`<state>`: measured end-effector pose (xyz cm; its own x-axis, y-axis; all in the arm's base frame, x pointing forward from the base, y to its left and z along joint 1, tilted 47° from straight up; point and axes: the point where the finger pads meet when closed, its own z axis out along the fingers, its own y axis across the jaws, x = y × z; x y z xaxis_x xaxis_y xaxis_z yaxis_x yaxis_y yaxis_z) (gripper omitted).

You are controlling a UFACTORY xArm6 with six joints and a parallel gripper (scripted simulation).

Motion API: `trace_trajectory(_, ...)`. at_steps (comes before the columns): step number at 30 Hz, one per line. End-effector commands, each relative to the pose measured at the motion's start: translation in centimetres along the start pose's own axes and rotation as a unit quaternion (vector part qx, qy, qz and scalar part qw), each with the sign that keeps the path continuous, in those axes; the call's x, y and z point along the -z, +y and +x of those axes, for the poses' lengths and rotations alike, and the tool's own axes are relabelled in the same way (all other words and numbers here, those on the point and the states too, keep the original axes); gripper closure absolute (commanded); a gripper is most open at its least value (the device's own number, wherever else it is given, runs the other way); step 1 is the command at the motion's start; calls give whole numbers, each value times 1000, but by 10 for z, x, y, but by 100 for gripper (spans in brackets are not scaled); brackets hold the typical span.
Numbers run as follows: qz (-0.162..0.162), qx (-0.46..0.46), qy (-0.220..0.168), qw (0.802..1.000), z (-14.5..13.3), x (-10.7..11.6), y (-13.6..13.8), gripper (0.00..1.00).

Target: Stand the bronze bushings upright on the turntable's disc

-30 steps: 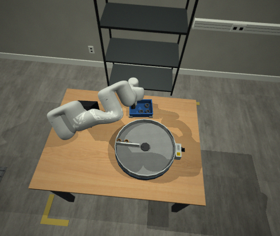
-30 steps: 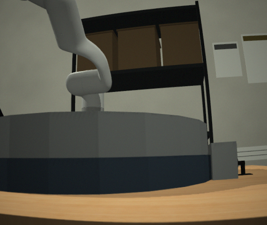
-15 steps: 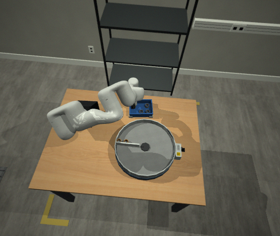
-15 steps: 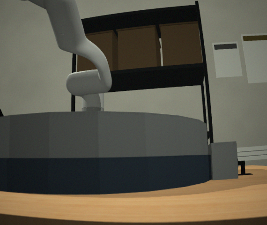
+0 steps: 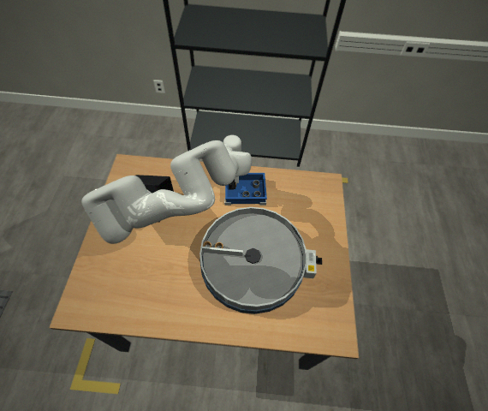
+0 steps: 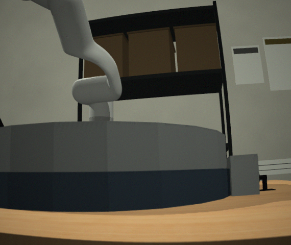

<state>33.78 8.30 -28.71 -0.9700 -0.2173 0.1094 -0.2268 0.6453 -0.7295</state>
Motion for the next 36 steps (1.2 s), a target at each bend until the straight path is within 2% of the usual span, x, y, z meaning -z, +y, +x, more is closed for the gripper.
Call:
trace_trajectory(1,-1,-1,-2,1000,-2,2,0,100)
trace_trajectory(28,-1,-1,-2,1000,-2,3,0,100)
trace_trajectory(36,-1,-1,-2,1000,-2,19,0,100)
